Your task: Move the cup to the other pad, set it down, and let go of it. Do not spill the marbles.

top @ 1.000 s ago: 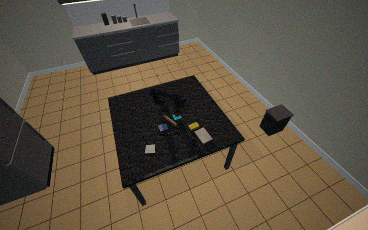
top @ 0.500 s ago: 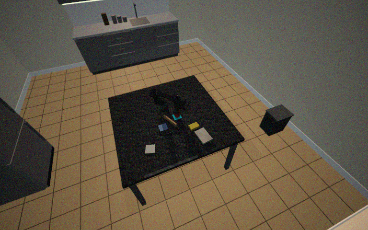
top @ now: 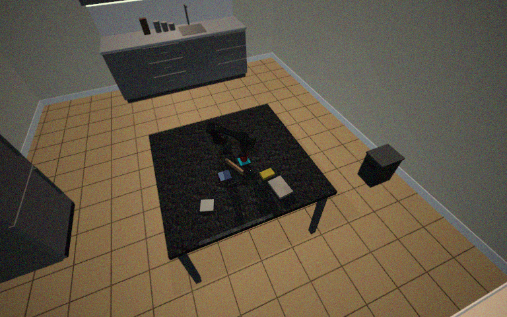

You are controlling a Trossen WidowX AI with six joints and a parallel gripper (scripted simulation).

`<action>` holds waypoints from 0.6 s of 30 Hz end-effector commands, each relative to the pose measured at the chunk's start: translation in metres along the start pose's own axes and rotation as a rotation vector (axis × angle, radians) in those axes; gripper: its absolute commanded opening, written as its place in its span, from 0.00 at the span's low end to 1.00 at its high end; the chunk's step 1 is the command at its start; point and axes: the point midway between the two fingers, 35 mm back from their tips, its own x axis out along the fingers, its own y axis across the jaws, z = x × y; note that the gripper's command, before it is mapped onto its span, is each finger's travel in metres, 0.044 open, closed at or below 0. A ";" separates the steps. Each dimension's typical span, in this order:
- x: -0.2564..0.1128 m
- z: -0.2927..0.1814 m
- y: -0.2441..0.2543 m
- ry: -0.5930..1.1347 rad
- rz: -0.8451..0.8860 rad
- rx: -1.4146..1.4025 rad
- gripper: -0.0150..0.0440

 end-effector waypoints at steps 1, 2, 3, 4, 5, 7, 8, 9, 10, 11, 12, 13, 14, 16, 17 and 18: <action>0.000 0.000 0.000 -0.001 0.000 0.001 0.43; 0.000 0.000 0.000 -0.001 0.000 0.001 0.47; 0.000 0.000 0.000 -0.001 0.000 0.001 0.47; 0.000 0.000 0.000 -0.001 0.000 0.001 0.47; 0.000 0.000 0.000 -0.001 0.000 0.001 0.47; 0.000 0.000 0.000 -0.001 0.000 0.001 0.47; -0.001 0.000 0.000 -0.001 0.000 0.001 0.47; -0.001 0.000 0.000 -0.001 0.000 0.001 0.47; -0.002 0.000 0.000 -0.001 0.000 0.001 0.47; -0.003 0.000 0.000 -0.001 0.000 0.000 0.47; -0.004 0.001 0.000 -0.001 0.000 0.000 0.47; -0.005 0.001 0.000 -0.001 -0.001 0.000 0.47; -0.006 0.001 0.000 -0.001 -0.001 0.000 0.47; -0.009 0.001 0.000 -0.001 -0.001 0.000 0.47; -0.011 0.001 0.000 -0.001 -0.001 -0.001 0.47; -0.012 0.001 0.000 -0.001 -0.001 -0.001 0.47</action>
